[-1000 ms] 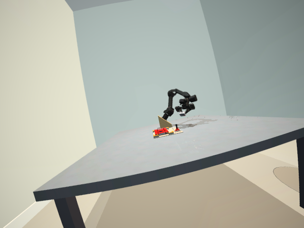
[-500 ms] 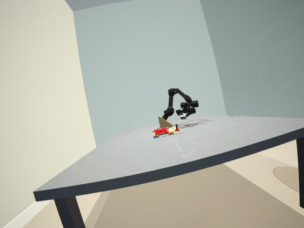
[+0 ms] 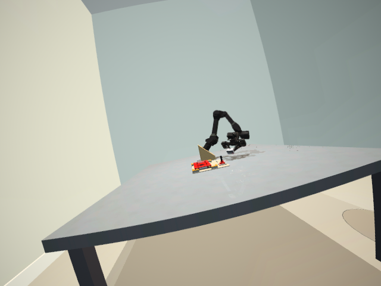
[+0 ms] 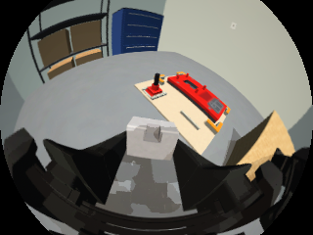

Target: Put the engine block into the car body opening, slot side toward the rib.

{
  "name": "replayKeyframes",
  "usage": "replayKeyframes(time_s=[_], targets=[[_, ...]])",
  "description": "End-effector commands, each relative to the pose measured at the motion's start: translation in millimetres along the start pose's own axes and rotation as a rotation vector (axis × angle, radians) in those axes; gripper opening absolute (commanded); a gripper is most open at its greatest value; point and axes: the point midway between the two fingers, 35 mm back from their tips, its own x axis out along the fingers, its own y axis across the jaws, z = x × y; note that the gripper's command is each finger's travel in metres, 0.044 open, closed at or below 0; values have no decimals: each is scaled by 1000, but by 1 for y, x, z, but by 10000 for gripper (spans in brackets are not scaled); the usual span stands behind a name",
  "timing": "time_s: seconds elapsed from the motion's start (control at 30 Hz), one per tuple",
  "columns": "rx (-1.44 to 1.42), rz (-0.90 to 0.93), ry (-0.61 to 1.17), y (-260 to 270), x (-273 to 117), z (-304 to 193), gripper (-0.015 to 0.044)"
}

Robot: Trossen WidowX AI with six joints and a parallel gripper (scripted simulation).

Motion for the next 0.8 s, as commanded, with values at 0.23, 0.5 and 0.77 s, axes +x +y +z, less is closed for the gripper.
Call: replayKeyframes(time_s=[0.23, 0.5, 0.77], targets=[[4, 1, -5, 0, 13, -20, 0], [5, 1, -5, 0, 23, -35, 0], [5, 1, -5, -1, 26, -40, 0]])
